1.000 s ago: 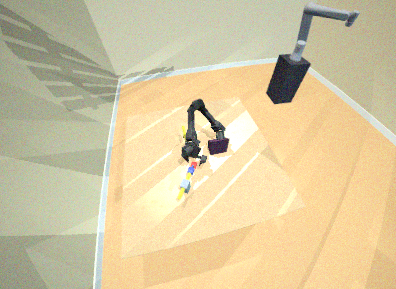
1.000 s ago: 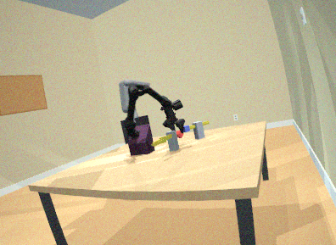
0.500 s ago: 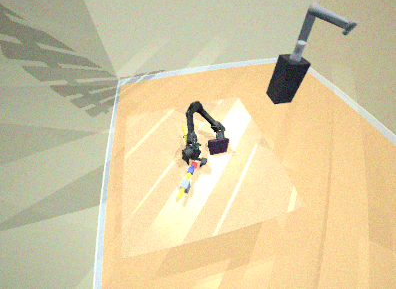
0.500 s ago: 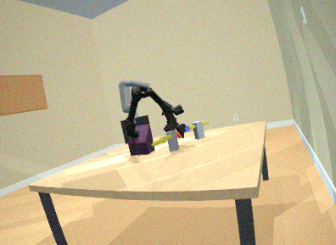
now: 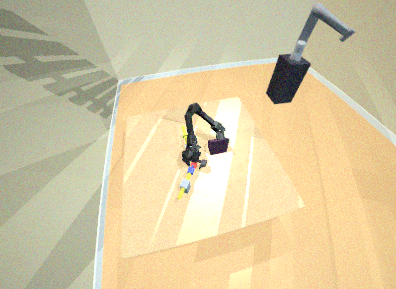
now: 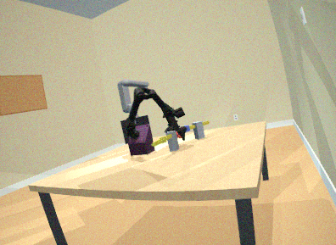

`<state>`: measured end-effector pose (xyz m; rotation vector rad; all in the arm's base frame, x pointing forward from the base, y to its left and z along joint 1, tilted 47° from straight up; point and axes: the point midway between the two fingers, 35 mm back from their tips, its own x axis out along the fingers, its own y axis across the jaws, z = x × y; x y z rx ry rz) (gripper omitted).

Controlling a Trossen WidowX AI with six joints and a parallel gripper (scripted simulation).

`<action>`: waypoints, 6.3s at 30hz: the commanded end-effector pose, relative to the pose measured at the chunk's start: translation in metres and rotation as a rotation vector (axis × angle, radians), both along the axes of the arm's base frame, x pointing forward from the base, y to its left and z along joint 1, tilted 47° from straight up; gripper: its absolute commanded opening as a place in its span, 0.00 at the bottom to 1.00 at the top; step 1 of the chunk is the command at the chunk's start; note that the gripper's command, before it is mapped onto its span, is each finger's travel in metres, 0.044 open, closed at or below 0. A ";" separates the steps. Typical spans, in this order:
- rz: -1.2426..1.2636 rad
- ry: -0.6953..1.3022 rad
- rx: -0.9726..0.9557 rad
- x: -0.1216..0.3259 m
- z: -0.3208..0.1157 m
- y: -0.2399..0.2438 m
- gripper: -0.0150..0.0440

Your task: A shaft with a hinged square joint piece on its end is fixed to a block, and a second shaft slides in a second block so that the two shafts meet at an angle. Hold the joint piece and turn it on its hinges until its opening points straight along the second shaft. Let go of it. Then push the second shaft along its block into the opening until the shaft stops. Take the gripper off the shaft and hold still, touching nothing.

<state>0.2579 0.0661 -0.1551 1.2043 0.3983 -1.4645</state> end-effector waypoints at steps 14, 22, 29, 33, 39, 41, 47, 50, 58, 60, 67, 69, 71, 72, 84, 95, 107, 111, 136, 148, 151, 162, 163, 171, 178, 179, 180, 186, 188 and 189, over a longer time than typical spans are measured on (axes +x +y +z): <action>0.005 -0.001 -0.004 0.000 -0.001 -0.001 0.56; 0.005 -0.001 -0.004 0.000 -0.001 -0.001 0.56; 0.005 -0.001 -0.004 0.000 -0.001 -0.001 0.56; 0.005 -0.001 -0.004 0.000 -0.001 -0.001 0.56; 0.005 -0.001 -0.004 0.000 -0.001 -0.001 0.56; 0.005 -0.001 -0.004 0.000 -0.001 -0.001 0.56; 0.005 -0.001 -0.004 0.000 -0.001 -0.001 0.56; 0.005 -0.001 -0.004 0.000 -0.001 -0.001 0.56; 0.005 -0.001 -0.004 0.000 -0.001 -0.001 0.56; 0.005 -0.001 -0.004 0.000 -0.001 -0.001 0.56; 0.005 -0.001 -0.004 0.000 -0.001 -0.001 0.56; 0.005 -0.001 -0.004 0.000 -0.001 -0.001 0.56; 0.005 -0.001 -0.004 0.000 -0.001 -0.001 0.56; 0.005 -0.001 -0.004 0.000 -0.001 -0.001 0.56; 0.005 -0.001 -0.004 0.000 -0.001 -0.001 0.56; 0.005 -0.001 -0.004 0.000 -0.001 -0.001 0.56; 0.001 -0.002 -0.002 0.000 -0.001 -0.001 0.50; 0.001 -0.002 -0.002 0.000 -0.001 -0.001 0.50; 0.036 0.136 -0.170 0.002 0.009 -0.001 0.25; 0.080 0.258 -0.347 0.006 0.019 0.001 0.25; 0.093 0.285 -0.392 0.007 0.021 0.002 0.25; 0.110 0.321 -0.457 0.008 0.025 0.003 0.25; 0.111 0.323 -0.461 0.008 0.025 0.003 0.25; 0.109 0.322 -0.461 0.008 0.025 0.003 0.25; 0.108 0.321 -0.460 0.008 0.025 0.003 0.25; 0.108 0.321 -0.460 0.008 0.025 0.003 0.25; 0.108 0.321 -0.460 0.008 0.025 0.003 0.25; 0.108 0.321 -0.460 0.008 0.025 0.003 0.25; 0.108 0.321 -0.460 0.008 0.025 0.003 0.34; 0.108 0.321 -0.460 0.008 0.025 0.003 0.39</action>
